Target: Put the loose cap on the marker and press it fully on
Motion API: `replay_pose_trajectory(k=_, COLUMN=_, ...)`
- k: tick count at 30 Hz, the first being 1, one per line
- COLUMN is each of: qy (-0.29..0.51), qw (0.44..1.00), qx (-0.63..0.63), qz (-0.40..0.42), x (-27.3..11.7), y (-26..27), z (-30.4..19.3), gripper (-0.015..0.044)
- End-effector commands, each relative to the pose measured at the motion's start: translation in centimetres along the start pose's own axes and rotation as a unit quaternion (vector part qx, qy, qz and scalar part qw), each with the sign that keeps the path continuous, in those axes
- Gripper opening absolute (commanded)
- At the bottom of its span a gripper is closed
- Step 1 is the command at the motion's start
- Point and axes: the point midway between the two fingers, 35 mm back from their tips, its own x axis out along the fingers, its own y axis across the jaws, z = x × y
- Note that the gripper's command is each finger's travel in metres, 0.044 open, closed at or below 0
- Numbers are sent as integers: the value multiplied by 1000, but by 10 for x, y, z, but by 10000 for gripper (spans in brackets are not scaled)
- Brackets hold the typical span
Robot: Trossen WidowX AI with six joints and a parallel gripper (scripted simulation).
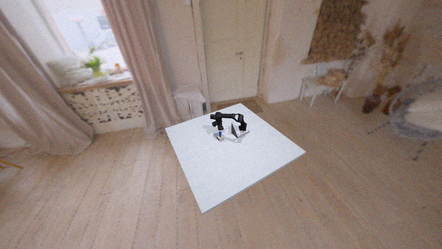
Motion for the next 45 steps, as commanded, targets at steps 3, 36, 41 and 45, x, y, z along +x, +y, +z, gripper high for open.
replay_pose_trajectory(k=3, qy=1, qw=988, qx=-157, qz=1, x=4, y=-1, z=0, gripper=0)
replay_pose_trajectory(k=36, qy=1, qw=988, qx=-157, qz=1, x=38, y=-1, z=0, gripper=0)
replay_pose_trajectory(k=41, qy=1, qw=988, qx=-157, qz=2, x=44, y=0, z=0, gripper=0)
replay_pose_trajectory(k=45, qy=-2, qw=987, qx=-158, qz=-1, x=38, y=-2, z=1, gripper=0)
